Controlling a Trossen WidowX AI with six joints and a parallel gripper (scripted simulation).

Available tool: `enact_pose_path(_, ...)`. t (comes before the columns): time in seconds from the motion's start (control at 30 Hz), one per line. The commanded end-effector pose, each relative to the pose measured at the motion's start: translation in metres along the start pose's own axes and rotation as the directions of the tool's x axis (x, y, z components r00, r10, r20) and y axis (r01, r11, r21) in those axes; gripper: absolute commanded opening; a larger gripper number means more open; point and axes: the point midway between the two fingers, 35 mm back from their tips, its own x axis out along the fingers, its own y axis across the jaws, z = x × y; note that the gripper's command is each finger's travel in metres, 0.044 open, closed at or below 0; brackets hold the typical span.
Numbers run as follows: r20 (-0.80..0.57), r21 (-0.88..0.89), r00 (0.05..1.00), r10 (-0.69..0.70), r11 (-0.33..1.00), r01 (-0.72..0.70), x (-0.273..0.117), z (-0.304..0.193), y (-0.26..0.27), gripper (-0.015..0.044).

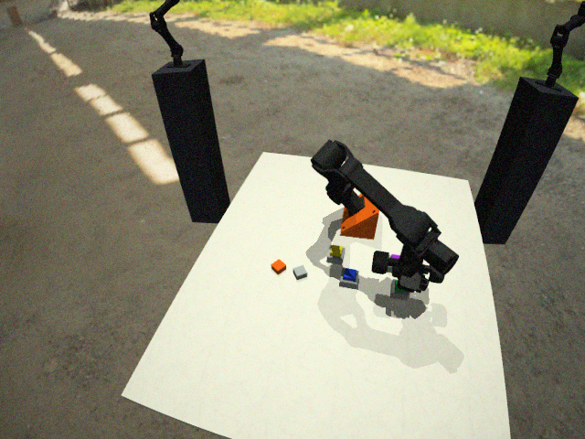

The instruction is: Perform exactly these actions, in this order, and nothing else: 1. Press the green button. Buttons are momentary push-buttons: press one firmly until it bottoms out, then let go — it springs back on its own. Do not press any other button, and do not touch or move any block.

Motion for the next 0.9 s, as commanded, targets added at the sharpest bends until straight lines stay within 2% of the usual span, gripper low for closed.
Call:
enact_pose_path(0.0, 0.002, -0.005, 1.000, -0.003, 1.000, 0.003, 0.002, 0.000, 0.000, 0.0020)
enact_pose_path(0.4, 0.002, -0.005, 1.000, -0.003, 1.000, 0.003, 0.002, 0.000, 0.000, 0.0020)
enact_pose_path(0.53, 0.001, -0.005, 1.000, -0.002, 1.000, 0.002, -0.030, 0.000, 0.000, 0.0020)
enact_pose_path(0.7, 0.001, -0.006, 1.000, -0.002, 1.000, 0.002, -0.032, 0.000, 0.000, 0.0020)
enact_pose_path(0.77, 0.001, -0.006, 1.000, 0.000, 1.000, 0.000, -0.040, -0.004, 0.005, 0.0072)
enact_pose_path(0.87, 0.000, -0.008, 1.000, 0.004, 1.000, -0.004, -0.077, -0.023, 0.028, 0.0151)
